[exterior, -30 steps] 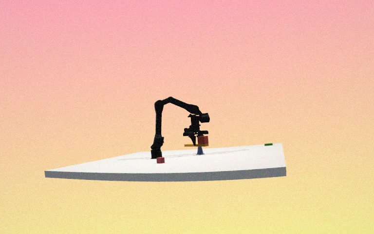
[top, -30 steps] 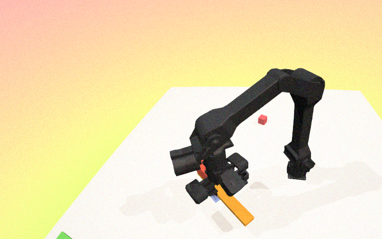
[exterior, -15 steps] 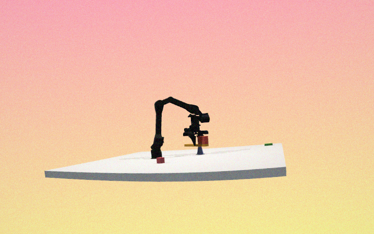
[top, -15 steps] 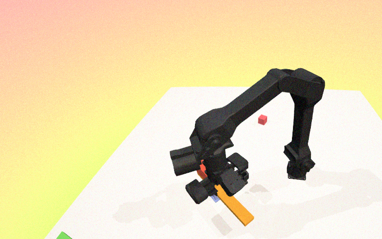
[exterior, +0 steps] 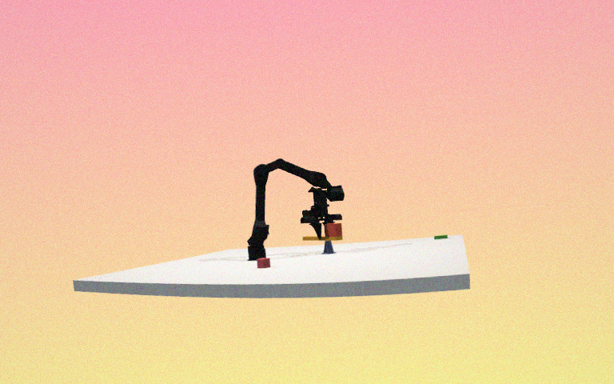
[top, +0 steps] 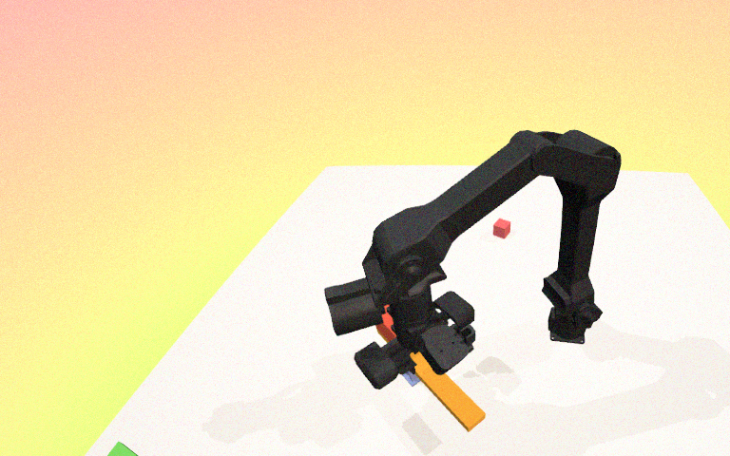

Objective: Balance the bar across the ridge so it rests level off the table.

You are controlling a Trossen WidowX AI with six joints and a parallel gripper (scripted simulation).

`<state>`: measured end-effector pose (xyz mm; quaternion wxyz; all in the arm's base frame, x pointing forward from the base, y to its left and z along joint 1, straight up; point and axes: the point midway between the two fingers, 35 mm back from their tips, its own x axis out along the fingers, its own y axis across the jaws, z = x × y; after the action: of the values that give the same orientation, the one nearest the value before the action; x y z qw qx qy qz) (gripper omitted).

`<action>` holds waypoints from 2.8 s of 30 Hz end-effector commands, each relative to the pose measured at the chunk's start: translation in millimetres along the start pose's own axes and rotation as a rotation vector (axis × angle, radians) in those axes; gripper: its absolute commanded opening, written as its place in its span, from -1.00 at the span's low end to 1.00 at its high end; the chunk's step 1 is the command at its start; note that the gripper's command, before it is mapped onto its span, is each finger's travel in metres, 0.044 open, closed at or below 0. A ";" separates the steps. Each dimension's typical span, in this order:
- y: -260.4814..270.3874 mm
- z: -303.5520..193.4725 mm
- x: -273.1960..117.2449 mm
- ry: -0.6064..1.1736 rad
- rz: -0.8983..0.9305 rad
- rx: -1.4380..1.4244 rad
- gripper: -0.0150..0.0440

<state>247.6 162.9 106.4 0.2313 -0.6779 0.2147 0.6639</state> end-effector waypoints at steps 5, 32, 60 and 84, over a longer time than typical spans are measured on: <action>-0.1 0.0 -0.1 0.000 0.000 0.000 -0.49; -0.1 0.0 -0.1 0.000 0.000 0.000 0.08; -0.1 0.0 -0.1 0.000 0.000 0.000 0.09; -0.1 0.0 -0.1 0.000 0.000 0.000 1.00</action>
<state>247.6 162.9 106.3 0.2313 -0.6779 0.2148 0.6640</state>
